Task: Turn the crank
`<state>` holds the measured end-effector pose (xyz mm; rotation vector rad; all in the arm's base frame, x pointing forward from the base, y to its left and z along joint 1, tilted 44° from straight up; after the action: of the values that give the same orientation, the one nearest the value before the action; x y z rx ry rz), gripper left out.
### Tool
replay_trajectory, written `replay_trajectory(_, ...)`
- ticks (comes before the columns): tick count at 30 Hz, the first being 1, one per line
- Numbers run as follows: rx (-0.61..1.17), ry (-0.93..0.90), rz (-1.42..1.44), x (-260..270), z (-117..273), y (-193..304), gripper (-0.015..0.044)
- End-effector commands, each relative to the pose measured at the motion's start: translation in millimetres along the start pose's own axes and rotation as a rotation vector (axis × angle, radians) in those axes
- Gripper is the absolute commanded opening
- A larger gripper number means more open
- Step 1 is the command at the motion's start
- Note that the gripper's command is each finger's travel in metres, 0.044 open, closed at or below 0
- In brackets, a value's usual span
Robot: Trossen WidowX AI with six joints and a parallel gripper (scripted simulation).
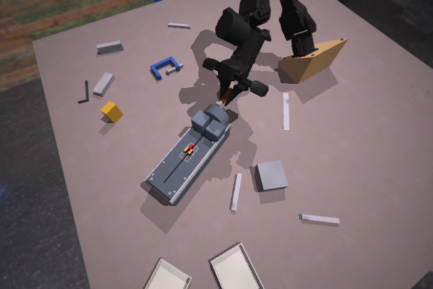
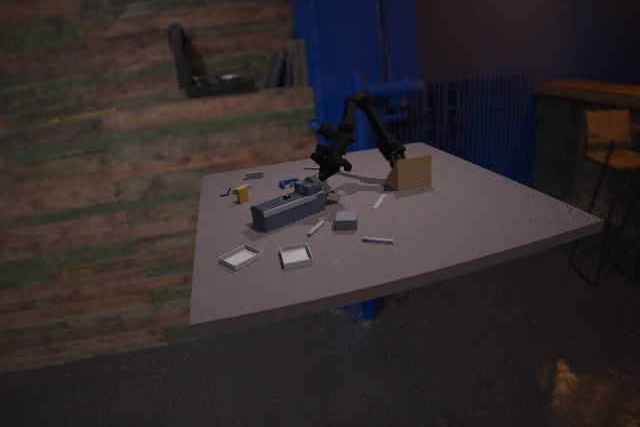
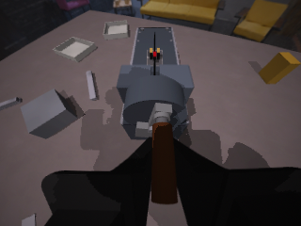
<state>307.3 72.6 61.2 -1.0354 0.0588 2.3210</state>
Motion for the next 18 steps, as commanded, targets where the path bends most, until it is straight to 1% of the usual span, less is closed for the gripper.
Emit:
replay_trajectory(1, 0.011, 0.02, -0.015, -7.4, -1.2, 2.5, 0.0)
replay_trajectory(18, 0.012, 0.021, -0.015, -10.0, -2.6, 4.6, 0.0)
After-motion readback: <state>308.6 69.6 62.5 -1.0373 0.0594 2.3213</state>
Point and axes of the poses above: the point midway between the two fingers, 35 mm back from their tips, its own z axis back along the fingers, its own x axis across the jaws, y = z × x, the point moved 6 cm from there along z, back along the fingers, and after that the axes turned 12 degrees about z, right-handed, at the moved point
